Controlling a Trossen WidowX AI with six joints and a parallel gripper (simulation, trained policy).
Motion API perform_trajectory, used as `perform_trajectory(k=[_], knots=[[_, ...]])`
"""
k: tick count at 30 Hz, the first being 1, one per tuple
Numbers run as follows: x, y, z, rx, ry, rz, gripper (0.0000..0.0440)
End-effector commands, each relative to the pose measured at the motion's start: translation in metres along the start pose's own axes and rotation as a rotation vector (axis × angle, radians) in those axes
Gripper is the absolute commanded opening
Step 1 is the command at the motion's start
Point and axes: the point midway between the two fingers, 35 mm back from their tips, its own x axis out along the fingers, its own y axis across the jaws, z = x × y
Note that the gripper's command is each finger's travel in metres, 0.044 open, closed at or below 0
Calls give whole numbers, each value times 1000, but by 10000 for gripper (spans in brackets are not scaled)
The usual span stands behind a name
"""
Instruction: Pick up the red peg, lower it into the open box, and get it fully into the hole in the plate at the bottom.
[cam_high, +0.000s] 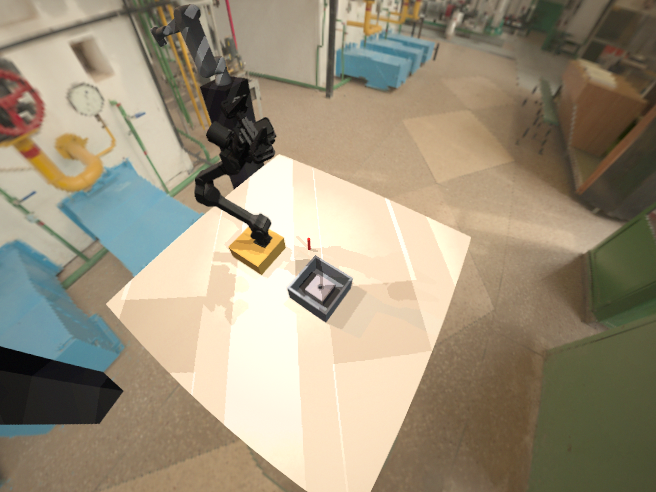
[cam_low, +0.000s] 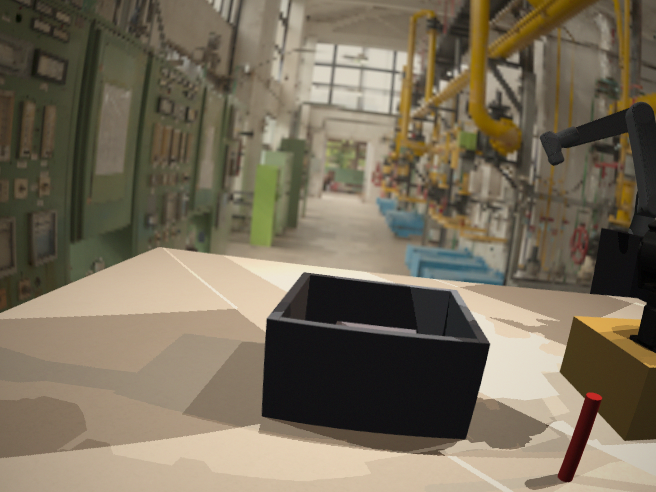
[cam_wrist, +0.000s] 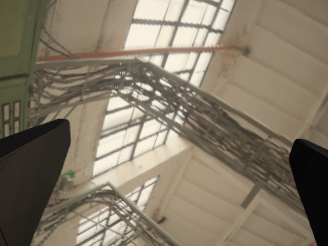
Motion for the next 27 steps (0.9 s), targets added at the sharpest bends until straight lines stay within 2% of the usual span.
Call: perform_trajectory(k=[1,14,27], knots=[[1,24,12,94,-29,80,440],[-5,105,41,425,-21,390,440],[-31,184,66,713,103,715,440]])
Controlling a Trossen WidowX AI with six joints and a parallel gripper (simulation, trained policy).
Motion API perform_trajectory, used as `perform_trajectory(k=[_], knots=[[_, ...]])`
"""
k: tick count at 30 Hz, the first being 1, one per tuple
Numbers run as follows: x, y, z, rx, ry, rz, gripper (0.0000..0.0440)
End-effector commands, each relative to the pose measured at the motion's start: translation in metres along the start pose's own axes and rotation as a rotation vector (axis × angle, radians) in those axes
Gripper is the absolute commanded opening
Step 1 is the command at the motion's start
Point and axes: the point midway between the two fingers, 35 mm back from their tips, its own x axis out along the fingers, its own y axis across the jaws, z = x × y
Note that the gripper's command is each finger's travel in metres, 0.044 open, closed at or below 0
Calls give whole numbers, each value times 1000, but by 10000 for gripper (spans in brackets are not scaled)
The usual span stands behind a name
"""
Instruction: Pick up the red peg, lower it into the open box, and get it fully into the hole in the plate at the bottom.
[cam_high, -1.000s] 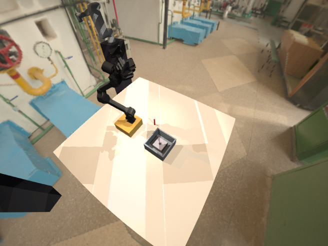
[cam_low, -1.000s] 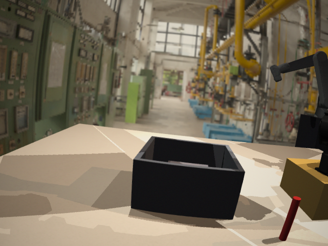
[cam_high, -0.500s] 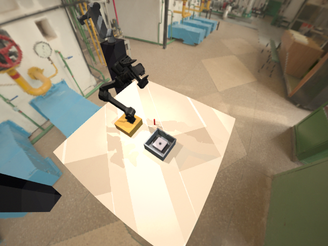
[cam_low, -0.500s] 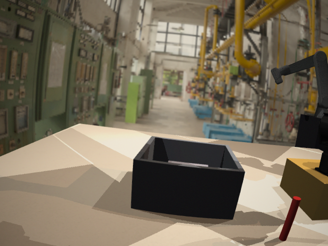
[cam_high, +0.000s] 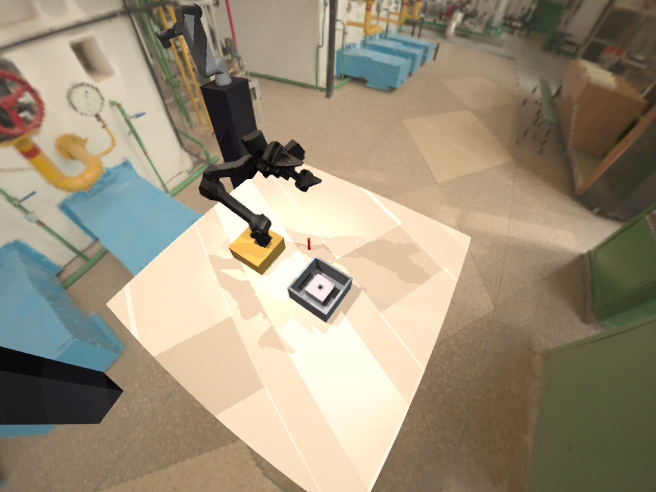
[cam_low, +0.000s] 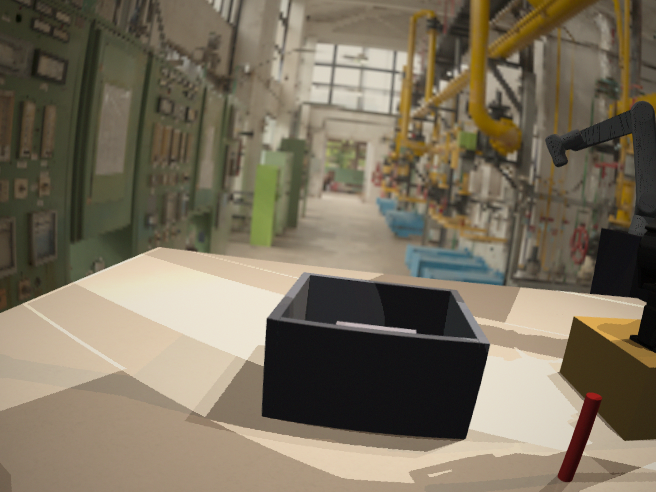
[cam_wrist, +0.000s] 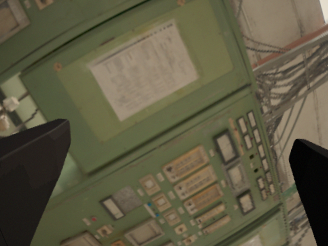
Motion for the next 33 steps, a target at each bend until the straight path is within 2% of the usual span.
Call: perform_trajectory(k=[1,17,33], knots=[[6,24,-10,83,53,80,440],[6,120,-48,438,347,382,440],[-32,206,-81,714,780,585,440]])
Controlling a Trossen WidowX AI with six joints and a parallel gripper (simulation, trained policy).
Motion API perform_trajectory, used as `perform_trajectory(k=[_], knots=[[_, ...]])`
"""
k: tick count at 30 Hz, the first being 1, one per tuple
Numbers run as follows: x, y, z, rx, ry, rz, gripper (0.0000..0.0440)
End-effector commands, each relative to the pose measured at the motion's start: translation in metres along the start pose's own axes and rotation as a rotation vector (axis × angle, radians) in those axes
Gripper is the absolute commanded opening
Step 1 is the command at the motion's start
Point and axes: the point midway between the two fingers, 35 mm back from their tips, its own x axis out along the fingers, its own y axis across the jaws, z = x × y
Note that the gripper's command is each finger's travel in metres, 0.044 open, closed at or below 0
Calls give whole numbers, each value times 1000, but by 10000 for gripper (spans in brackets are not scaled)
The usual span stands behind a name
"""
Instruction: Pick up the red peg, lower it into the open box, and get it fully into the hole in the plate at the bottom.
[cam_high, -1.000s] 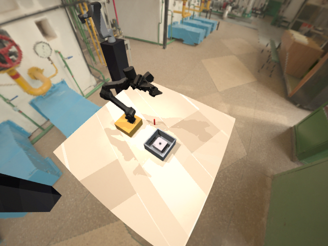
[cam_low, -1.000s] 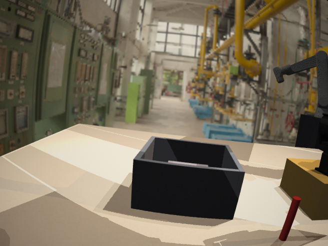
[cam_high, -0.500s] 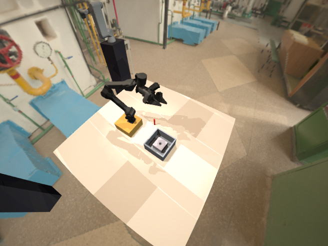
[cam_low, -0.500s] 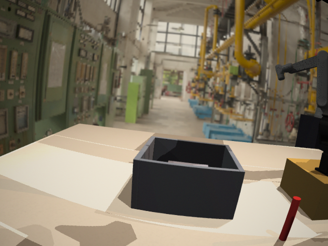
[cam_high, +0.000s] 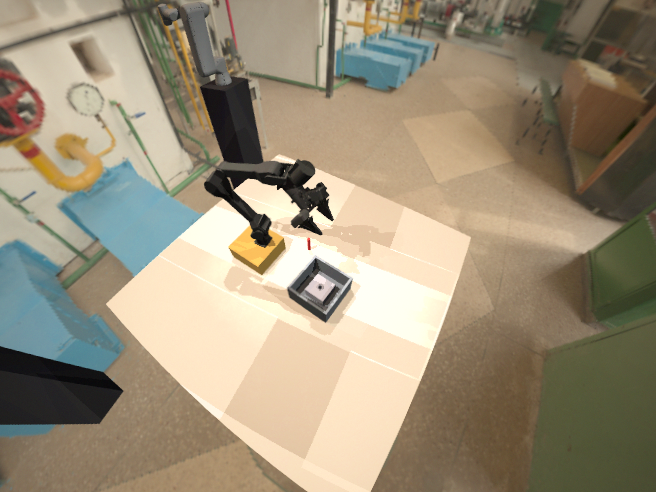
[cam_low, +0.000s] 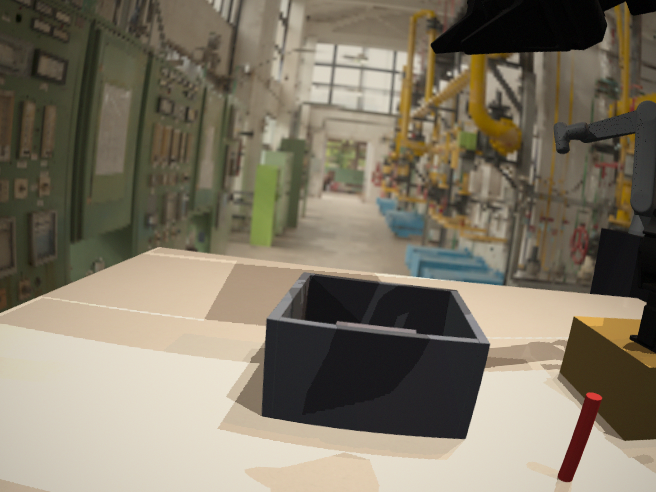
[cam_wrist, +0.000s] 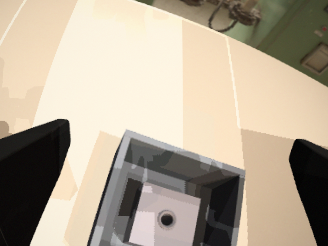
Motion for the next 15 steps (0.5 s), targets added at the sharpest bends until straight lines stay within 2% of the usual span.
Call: perform_trajectory(k=[1,15], knots=[[6,9,-18,72,96,20,440],[12,46,-88,344,497,0,440]])
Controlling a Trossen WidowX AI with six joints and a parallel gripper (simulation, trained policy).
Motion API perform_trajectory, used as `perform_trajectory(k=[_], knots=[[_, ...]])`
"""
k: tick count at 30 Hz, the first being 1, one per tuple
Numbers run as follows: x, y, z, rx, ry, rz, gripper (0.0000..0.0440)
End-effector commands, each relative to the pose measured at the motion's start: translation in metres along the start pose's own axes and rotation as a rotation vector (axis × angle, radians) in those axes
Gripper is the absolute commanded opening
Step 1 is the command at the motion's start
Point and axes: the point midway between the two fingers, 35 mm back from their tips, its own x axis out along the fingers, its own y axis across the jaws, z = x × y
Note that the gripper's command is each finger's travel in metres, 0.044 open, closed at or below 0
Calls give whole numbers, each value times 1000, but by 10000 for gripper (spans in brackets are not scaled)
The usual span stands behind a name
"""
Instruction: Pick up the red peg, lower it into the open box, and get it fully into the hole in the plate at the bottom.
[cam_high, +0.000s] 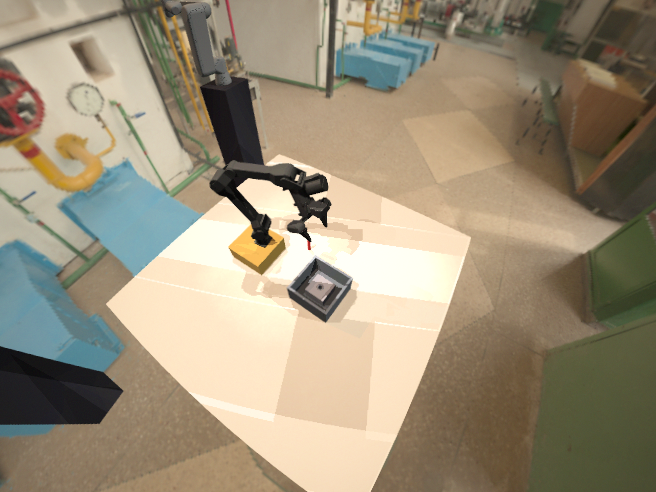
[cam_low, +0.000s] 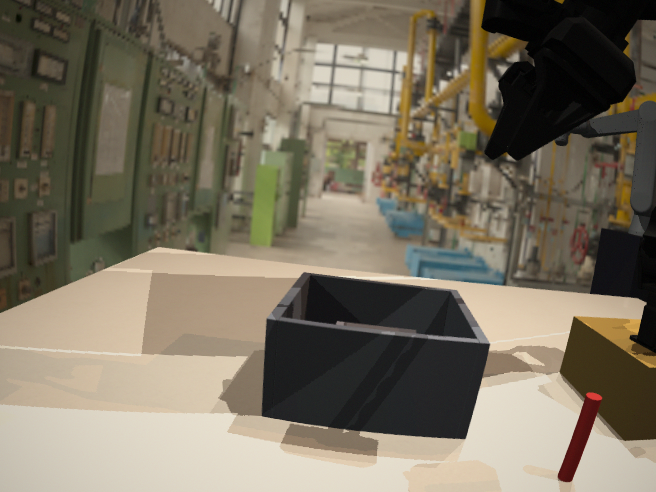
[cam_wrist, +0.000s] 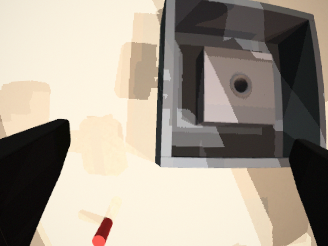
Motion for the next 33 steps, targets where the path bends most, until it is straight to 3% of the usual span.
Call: perform_trajectory(k=[1,16,33], knots=[[6,4,-18,70,99,-22,440],[24,28,-89,308,440,-209,440],[60,49,-137,388,595,-353,440]])
